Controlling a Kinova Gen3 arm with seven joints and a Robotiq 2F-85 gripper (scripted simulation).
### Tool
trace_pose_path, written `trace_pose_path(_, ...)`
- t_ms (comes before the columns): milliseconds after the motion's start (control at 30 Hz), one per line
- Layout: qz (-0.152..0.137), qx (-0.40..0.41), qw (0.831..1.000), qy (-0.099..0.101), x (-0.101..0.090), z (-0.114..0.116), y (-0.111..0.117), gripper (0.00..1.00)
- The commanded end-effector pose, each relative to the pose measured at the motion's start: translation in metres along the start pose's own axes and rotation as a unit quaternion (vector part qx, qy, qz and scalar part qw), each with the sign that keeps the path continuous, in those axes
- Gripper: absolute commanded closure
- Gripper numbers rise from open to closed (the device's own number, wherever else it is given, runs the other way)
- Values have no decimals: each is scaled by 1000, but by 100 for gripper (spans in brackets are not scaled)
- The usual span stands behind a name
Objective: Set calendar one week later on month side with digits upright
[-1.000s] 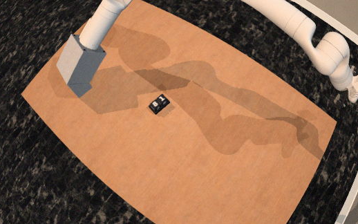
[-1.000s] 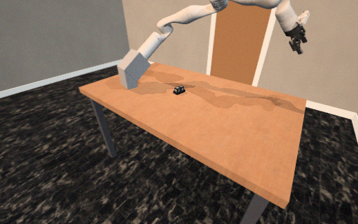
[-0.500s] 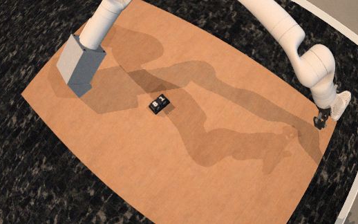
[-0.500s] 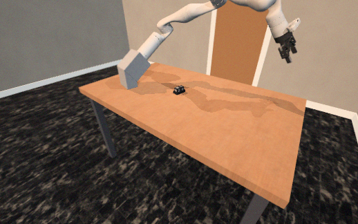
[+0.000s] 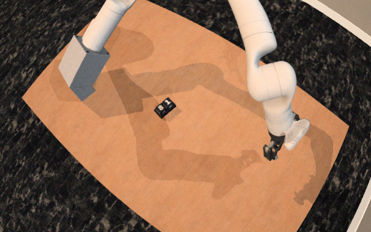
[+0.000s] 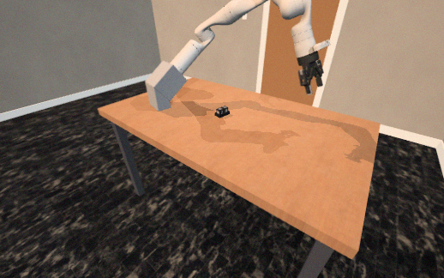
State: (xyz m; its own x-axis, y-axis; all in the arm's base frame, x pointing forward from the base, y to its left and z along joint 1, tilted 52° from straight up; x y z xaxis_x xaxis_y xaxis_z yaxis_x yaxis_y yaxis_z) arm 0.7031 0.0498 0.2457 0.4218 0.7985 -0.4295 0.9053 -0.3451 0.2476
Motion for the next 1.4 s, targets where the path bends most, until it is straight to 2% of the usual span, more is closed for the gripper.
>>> trace_pose_path(0, -11, 14, 999, -27, -21, 42, -34, 0)
trace_pose_path(133, -45, 12, 997, -57, -39, 87, -90, 0)
trace_pose_path(267, -82, 11, 994, -77, -59, 119, -150, 0)
trace_pose_path(333, -82, 11, 994, -77, -59, 119, -150, 0)
trace_pose_path(567, -140, 11, 986, -88, -93, 147, -248, 0)
trace_pose_path(767, -176, 11, 981, -84, -114, 150, -310, 0)
trace_pose_path(833, -185, 11, 979, -82, -119, 149, -325, 0)
trace_pose_path(900, -185, 11, 979, -82, -119, 149, -325, 0)
trace_pose_path(1100, -200, 12, 977, -77, -128, 146, -352, 0)
trace_pose_path(1367, -204, 12, 976, -75, -131, 145, -359, 0)
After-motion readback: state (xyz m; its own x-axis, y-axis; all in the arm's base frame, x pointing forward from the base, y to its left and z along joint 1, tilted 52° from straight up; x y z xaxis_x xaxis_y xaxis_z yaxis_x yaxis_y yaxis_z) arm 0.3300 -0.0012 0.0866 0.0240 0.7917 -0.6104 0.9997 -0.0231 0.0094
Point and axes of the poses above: the point where the finger pads meet when closed, its own x axis out along the fingers, its own z axis across the jaws, y = z × x, the point moved 7 cm from there along -x, back along the fingers, and after that the axes turned 2 degrees about x, right-handed, at the moved point
